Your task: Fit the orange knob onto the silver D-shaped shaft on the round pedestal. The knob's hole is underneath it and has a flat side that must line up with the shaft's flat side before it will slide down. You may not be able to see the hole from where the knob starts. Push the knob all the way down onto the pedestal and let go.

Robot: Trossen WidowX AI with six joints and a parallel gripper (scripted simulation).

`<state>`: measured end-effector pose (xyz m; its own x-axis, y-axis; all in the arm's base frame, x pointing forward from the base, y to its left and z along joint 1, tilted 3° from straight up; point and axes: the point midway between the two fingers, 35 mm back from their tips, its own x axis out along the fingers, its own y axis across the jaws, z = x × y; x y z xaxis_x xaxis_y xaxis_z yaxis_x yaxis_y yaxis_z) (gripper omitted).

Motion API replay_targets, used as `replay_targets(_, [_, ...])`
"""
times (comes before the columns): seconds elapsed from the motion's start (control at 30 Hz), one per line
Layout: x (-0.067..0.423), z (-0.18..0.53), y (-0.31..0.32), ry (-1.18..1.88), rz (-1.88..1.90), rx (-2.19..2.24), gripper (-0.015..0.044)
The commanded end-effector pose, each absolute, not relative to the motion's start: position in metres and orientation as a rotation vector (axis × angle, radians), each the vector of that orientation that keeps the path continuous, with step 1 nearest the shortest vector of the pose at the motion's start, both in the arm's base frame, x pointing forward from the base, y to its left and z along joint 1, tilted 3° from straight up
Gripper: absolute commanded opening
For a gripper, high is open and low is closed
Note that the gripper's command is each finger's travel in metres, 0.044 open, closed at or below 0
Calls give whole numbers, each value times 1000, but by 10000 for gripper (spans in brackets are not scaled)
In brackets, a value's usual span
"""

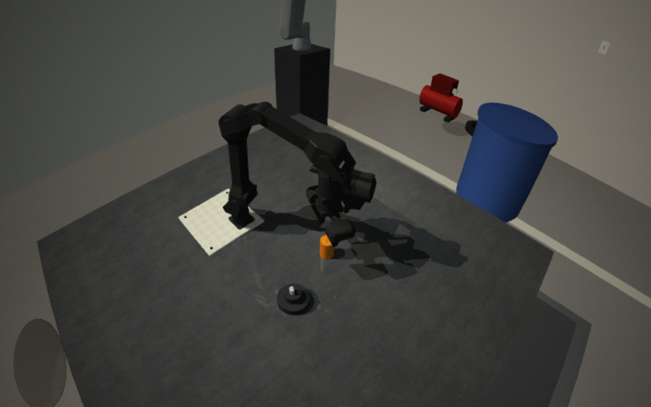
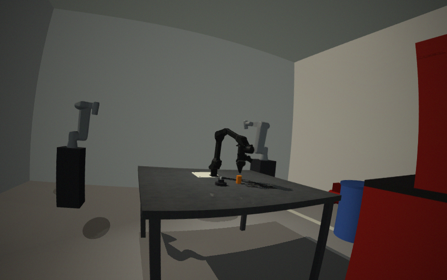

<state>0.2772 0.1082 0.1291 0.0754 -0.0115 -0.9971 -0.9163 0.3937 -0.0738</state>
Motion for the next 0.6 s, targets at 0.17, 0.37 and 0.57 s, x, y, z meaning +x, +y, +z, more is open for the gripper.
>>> replay_targets(0.17, [278,114,108,1320,859,-936,440])
replay_targets(0.37, [279,104,109,1320,859,-936,440])
replay_targets(0.57, [280,95,109,1320,859,-936,440])
